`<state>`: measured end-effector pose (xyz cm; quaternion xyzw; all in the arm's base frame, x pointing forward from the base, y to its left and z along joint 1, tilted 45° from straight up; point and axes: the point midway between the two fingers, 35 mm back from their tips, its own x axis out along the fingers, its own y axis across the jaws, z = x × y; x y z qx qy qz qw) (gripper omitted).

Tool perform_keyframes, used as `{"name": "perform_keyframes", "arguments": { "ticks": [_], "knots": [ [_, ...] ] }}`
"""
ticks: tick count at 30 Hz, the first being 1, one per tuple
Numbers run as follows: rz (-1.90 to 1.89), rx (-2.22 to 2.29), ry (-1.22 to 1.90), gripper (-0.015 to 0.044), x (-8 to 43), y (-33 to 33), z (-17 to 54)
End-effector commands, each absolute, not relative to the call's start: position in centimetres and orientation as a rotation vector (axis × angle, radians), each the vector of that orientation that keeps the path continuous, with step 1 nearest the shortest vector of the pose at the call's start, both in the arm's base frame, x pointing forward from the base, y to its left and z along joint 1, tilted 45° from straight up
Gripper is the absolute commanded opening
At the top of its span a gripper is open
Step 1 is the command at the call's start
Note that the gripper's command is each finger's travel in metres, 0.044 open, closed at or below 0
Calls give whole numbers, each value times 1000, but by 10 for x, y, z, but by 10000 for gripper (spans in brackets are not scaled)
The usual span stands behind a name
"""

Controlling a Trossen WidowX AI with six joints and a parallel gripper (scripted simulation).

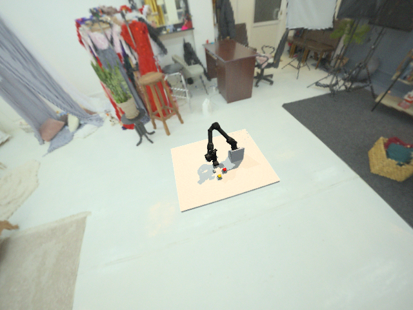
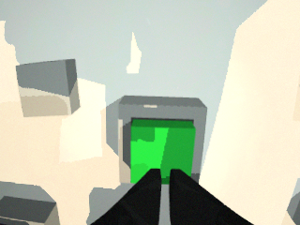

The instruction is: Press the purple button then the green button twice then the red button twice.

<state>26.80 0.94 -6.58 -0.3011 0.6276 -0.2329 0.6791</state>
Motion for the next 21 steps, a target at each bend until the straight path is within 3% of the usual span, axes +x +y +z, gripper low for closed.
{"name": "perform_keyframes", "arguments": {
  "ticks": [1,21],
  "knots": [
    [-521,-676,1414,20,268,6,-70],
    [-523,-677,1413,20,270,-12,-88]
  ]
}}
